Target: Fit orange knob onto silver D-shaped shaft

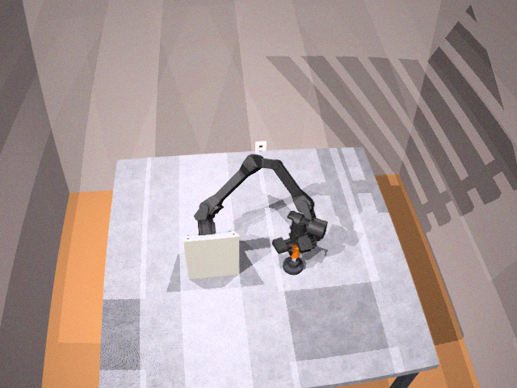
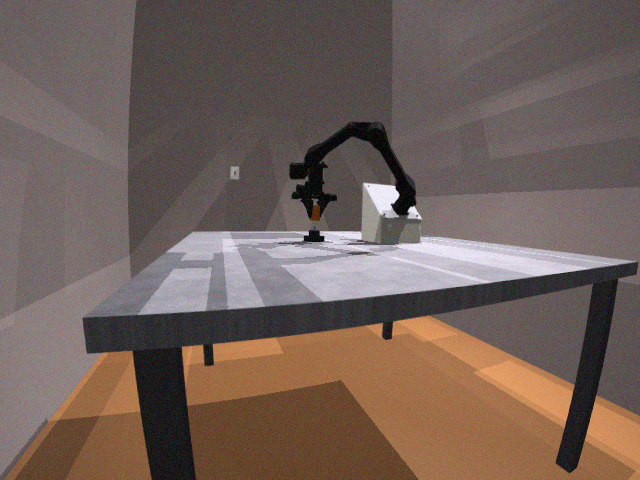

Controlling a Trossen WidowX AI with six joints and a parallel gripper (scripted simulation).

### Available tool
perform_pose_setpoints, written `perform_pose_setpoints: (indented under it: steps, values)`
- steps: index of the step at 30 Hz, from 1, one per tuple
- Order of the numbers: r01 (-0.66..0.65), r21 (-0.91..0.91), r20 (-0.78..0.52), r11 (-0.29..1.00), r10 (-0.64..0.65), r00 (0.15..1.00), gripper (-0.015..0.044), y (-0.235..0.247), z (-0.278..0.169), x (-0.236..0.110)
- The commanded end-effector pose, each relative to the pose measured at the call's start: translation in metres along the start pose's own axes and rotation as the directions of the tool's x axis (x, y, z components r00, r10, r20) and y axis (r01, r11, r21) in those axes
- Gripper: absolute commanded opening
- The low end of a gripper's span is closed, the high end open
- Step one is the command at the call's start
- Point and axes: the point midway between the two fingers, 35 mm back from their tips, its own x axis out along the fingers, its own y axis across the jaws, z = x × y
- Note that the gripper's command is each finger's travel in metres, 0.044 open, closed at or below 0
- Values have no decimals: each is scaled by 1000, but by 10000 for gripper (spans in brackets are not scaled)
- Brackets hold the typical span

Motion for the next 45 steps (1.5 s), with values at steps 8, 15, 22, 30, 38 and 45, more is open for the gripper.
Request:
perform_pose_setpoints:
  steps: [8, 15, 22, 30, 38, 45]
  values:
    - [0, 9, -2, 1000, 0, 1000, 0, -1, 1, 23]
    - [0, 2, -1, 1000, 0, 1000, 0, 1, 2, 21]
    - [0, 2, -2, 1000, 0, 1000, 0, 0, 1, 23]
    - [0, 2, -2, 1000, 0, 1000, 0, -1, 1, 23]
    - [0, 2, -2, 1000, 0, 1000, 0, -1, 1, 24]
    - [0, 2, -1, 1000, 0, 1000, 0, -1, 1, 19]
